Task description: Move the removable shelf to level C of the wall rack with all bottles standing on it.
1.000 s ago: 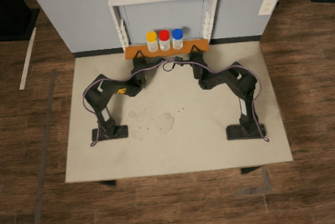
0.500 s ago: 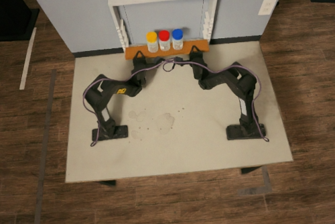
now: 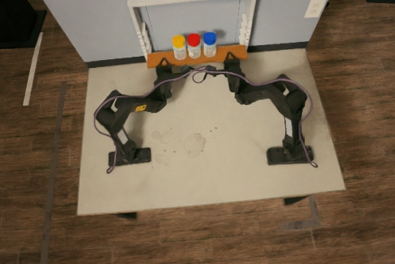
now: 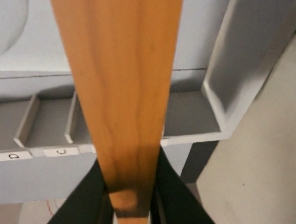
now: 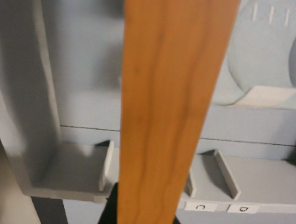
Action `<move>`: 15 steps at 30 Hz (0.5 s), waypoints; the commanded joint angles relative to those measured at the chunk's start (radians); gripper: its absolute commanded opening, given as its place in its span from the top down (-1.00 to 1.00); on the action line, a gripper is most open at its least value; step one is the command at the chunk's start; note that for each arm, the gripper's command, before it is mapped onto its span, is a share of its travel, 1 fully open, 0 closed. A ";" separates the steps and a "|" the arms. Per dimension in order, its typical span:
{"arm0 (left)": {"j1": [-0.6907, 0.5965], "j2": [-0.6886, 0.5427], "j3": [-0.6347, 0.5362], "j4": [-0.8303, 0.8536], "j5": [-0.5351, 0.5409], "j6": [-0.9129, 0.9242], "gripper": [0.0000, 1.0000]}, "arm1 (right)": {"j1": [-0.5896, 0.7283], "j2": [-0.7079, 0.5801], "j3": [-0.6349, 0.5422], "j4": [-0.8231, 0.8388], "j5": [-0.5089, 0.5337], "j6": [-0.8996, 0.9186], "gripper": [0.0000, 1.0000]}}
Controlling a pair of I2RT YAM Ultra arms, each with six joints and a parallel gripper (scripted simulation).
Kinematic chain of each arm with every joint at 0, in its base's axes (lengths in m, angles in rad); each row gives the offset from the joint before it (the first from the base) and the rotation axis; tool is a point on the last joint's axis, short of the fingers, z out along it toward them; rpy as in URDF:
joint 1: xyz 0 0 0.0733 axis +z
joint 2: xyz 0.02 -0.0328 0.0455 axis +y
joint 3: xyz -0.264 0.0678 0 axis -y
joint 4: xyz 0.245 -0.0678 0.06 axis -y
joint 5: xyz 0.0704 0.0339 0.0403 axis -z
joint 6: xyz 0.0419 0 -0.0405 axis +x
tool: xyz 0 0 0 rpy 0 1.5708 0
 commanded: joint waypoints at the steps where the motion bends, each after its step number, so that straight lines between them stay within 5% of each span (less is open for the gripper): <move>1: -0.002 -0.066 0.050 0.000 -0.007 0.060 1.00 | -0.001 -0.067 0.037 0.012 0.014 -0.050 1.00; 15: -0.002 -0.120 0.099 -0.104 -0.008 0.059 1.00 | -0.001 -0.124 0.066 -0.074 0.015 -0.050 1.00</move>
